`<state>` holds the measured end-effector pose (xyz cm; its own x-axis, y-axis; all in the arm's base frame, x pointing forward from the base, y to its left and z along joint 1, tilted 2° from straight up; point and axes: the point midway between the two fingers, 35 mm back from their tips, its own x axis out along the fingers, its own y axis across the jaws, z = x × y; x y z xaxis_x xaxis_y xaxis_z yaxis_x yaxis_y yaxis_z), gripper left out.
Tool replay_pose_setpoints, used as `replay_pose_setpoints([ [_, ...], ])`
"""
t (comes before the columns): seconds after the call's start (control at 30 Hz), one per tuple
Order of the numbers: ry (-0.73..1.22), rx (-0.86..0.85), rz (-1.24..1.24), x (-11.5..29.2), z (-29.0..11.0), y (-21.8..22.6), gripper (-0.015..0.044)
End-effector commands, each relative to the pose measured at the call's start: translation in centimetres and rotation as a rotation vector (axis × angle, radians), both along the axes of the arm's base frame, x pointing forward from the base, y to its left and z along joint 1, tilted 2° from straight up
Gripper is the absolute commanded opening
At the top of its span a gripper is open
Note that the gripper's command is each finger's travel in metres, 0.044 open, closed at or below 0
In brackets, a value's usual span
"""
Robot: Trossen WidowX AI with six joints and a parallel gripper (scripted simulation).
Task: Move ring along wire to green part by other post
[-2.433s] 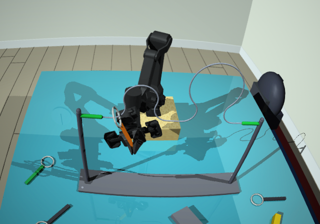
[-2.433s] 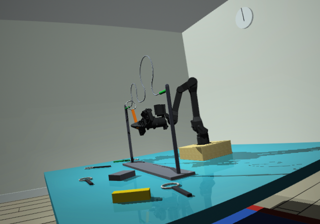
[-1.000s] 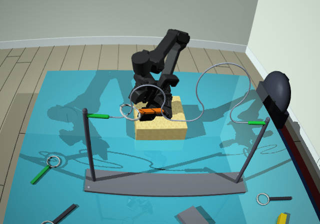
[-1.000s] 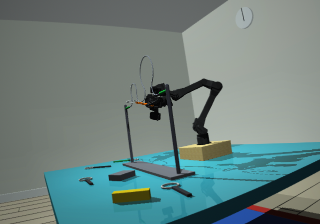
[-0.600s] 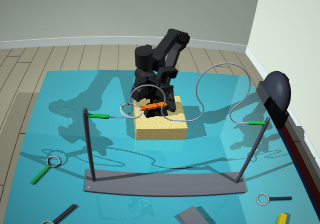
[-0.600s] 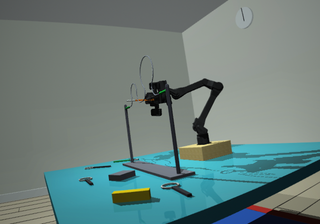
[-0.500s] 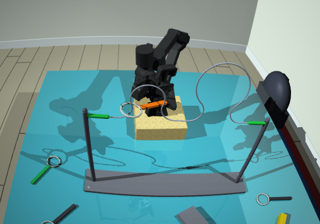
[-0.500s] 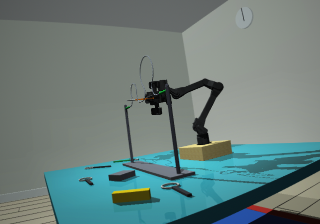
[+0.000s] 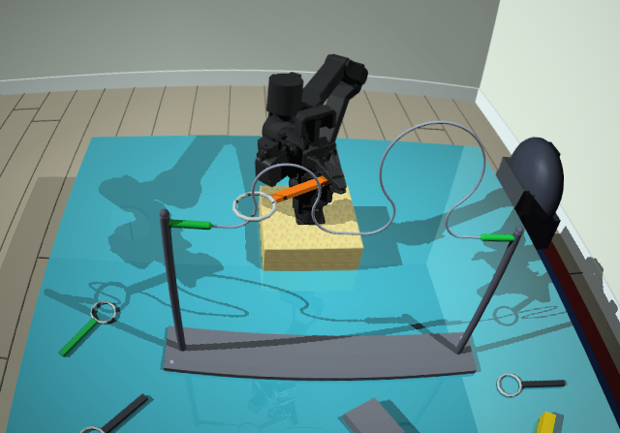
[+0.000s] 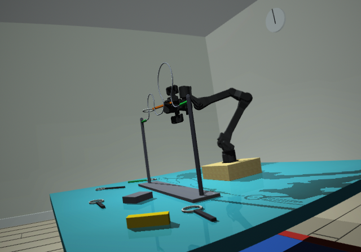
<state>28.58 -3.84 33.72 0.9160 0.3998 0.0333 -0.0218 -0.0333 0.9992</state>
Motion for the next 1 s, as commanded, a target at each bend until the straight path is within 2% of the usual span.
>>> replay_pose_setpoints([
  [0.0, -0.008, 0.037, 0.006, -0.1, 1.1, 0.0, -0.015],
  [0.47, -0.001, 0.006, 0.006, -0.1, 2.1, -0.3, -0.015],
  [0.97, 0.026, -0.212, -0.001, -0.1, 1.0, -0.4, -0.015],
])
